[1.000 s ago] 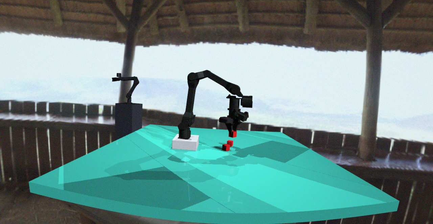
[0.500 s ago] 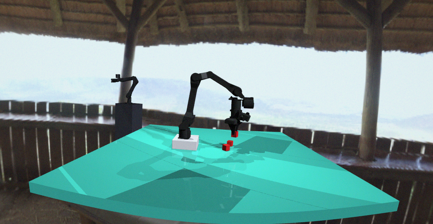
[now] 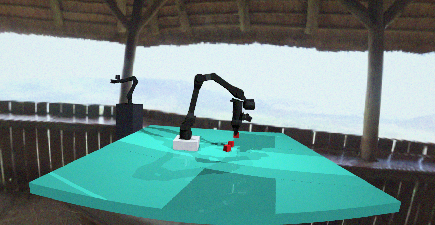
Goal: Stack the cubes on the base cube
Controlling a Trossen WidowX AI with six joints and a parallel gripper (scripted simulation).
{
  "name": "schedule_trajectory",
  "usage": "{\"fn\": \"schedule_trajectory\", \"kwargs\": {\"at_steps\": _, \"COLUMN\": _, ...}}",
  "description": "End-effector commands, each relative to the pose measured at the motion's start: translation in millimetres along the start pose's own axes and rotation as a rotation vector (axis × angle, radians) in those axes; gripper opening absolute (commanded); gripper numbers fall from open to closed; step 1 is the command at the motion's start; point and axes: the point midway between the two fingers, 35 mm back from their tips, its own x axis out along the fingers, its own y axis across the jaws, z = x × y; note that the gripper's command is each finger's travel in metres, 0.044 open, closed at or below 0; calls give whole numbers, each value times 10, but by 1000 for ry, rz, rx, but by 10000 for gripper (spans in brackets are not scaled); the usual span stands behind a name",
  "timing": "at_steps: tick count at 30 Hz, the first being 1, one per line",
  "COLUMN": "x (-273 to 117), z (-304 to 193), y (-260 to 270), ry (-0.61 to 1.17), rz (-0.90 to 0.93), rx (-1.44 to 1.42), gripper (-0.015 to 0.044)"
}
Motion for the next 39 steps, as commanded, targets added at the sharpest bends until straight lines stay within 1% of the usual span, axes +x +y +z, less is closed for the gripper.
{"fn": "schedule_trajectory", "kwargs": {"at_steps": 1, "x": 31, "z": -6, "y": 140, "ry": 2, "rz": 3, "rx": -90, "gripper": 105}}
{"fn": "schedule_trajectory", "kwargs": {"at_steps": 19, "x": 144, "z": -128, "y": 694, "ry": 15, "rz": 4, "rx": -448, "gripper": 105}}
{"fn": "schedule_trajectory", "kwargs": {"at_steps": 32, "x": 149, "z": -130, "y": 699, "ry": 16, "rz": 4, "rx": -452, "gripper": 105}}
{"fn": "schedule_trajectory", "kwargs": {"at_steps": 39, "x": 293, "z": -133, "y": 694, "ry": 16, "rz": 4, "rx": -453, "gripper": 105}}
